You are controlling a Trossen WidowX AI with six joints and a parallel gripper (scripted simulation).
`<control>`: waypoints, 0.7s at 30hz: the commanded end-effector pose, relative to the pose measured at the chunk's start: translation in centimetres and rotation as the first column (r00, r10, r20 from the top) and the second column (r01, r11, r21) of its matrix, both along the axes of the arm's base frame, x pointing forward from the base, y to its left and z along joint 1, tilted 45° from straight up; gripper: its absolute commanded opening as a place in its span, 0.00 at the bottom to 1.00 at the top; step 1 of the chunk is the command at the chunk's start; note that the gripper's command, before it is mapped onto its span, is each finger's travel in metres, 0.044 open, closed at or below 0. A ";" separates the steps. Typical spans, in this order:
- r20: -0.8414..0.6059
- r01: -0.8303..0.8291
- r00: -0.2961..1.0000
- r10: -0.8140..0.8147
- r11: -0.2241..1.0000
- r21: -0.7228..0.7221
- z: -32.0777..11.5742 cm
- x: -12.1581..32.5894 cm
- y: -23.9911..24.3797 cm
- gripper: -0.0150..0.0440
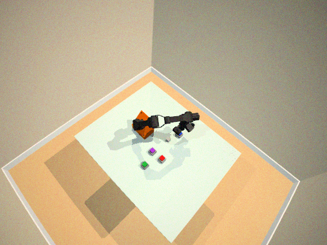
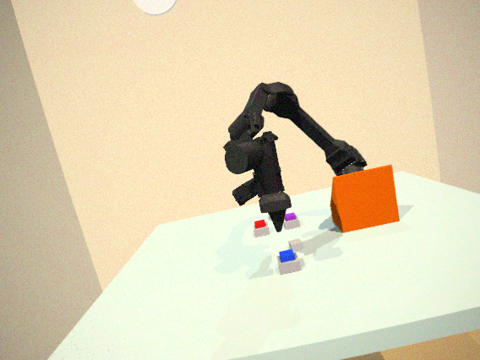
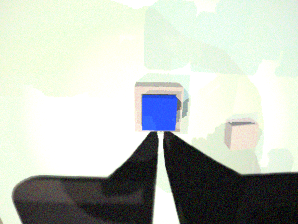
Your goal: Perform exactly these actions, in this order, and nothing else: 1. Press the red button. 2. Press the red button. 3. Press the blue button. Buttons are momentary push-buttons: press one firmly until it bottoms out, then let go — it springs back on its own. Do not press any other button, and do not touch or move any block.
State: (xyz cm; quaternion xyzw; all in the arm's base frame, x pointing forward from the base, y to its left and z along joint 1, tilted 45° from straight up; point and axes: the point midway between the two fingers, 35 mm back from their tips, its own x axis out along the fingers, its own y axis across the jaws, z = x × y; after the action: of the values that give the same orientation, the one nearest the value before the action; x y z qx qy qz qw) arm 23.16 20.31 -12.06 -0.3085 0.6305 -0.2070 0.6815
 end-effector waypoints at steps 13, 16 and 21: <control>-0.016 0.003 1.000 -0.004 1.000 -0.029 -3.0 0.0 -3.4 0.29; -0.015 0.003 1.000 -0.004 1.000 -0.029 -3.3 0.1 -3.7 0.29; -0.015 0.003 1.000 -0.004 1.000 -0.029 -3.9 0.1 -4.3 0.29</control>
State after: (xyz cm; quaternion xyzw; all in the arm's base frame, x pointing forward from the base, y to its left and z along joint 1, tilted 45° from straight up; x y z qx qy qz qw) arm 23.42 16.71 -15.42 -0.3129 0.6332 -0.2133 0.6751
